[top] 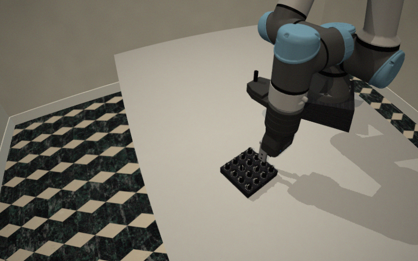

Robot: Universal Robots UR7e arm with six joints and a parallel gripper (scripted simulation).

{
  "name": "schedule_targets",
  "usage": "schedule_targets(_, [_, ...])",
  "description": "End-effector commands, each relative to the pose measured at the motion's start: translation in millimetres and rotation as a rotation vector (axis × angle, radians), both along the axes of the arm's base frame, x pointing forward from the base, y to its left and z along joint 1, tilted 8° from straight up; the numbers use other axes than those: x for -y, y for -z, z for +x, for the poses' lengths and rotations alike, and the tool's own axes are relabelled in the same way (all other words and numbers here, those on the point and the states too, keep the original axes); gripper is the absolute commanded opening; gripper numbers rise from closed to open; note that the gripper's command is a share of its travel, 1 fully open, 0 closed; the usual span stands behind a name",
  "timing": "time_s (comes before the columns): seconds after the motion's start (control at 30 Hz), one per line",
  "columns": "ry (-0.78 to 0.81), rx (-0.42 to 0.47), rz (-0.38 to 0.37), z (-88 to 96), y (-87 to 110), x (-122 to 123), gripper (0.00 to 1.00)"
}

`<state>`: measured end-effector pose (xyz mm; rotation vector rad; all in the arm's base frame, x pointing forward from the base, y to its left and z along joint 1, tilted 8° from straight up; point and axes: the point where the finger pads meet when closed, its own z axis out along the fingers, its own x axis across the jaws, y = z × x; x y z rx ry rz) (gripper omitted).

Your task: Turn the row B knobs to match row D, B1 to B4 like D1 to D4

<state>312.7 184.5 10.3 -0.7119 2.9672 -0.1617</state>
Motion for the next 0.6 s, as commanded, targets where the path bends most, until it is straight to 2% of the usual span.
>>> schedule_targets(0.0, [0.000, -0.001, 0.000, -1.0, -9.3, -0.7, 0.46])
schedule_targets(0.57, [0.000, -0.001, 0.000, -1.4, -13.5, -1.1, 0.46])
